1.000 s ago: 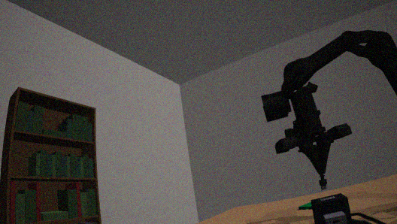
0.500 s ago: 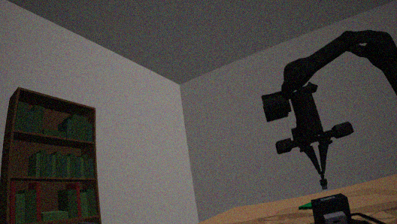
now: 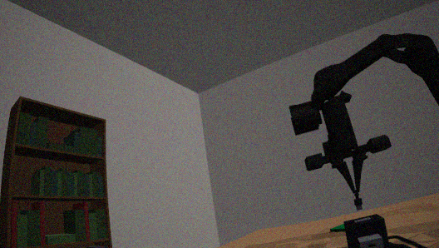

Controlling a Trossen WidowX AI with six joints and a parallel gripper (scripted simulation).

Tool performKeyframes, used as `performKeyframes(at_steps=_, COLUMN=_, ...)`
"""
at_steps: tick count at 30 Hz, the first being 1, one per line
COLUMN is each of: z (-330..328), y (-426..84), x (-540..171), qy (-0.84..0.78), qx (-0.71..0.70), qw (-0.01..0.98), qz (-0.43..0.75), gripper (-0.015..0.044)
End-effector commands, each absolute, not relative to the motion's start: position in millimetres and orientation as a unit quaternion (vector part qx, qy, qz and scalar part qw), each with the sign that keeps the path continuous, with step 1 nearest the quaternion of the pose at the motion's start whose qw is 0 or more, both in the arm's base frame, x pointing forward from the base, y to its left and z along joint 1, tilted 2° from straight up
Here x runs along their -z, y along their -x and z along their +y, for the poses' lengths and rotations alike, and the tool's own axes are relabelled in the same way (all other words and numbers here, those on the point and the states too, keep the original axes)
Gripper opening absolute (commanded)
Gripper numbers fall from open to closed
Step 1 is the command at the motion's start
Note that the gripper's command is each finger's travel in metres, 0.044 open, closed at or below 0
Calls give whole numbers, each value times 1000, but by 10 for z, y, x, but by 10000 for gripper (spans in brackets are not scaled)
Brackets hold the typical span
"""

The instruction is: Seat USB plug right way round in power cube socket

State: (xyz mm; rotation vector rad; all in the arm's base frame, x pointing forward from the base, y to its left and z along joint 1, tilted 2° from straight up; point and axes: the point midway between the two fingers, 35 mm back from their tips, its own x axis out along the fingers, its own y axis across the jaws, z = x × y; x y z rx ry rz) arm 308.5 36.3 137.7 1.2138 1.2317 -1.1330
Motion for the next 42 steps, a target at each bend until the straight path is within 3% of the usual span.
performKeyframes(at_steps=1, z=370, y=-3089, x=-1374, qy=-506, qx=469, qw=511, qz=513, gripper=0)
performKeyframes(at_steps=42, z=402, y=-3088, x=-1328, qy=-516, qx=460, qw=500, qz=520, gripper=0)
